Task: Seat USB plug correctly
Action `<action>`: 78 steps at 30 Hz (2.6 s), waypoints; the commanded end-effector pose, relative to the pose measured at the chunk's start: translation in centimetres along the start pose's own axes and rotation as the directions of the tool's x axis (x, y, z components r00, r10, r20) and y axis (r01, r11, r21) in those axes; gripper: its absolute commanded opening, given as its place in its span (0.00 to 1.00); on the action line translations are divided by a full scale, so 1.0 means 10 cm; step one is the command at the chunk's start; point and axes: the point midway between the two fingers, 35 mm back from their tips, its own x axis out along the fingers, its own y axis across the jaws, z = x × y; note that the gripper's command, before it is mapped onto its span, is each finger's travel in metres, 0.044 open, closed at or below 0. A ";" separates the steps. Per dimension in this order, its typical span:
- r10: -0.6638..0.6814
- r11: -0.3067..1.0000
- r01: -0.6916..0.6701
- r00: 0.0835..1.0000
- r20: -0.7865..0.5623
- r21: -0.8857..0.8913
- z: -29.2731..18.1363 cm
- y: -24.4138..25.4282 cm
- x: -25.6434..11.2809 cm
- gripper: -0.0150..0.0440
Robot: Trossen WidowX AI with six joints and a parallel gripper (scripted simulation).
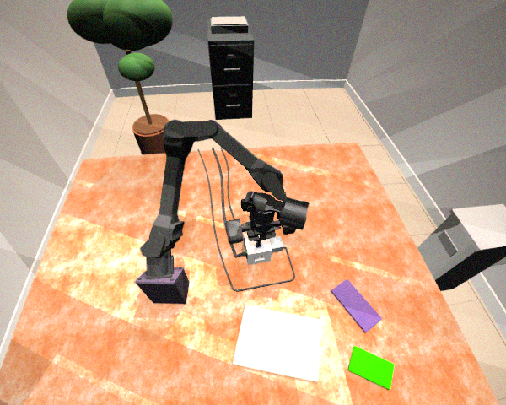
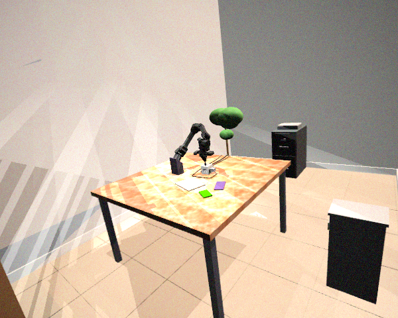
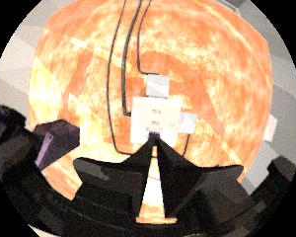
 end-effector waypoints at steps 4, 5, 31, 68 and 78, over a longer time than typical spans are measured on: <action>-0.003 1.000 0.003 1.000 0.004 0.005 0.00 -0.01 0.01 0.25; -0.003 1.000 0.003 1.000 0.004 0.005 0.00 -0.01 0.01 0.25; -0.003 1.000 0.003 1.000 0.004 0.005 0.00 -0.01 0.04 0.25; -0.003 1.000 0.003 1.000 0.004 0.004 0.00 -0.01 0.09 0.25; -0.003 1.000 0.003 1.000 0.004 0.004 -0.01 -0.01 0.10 0.25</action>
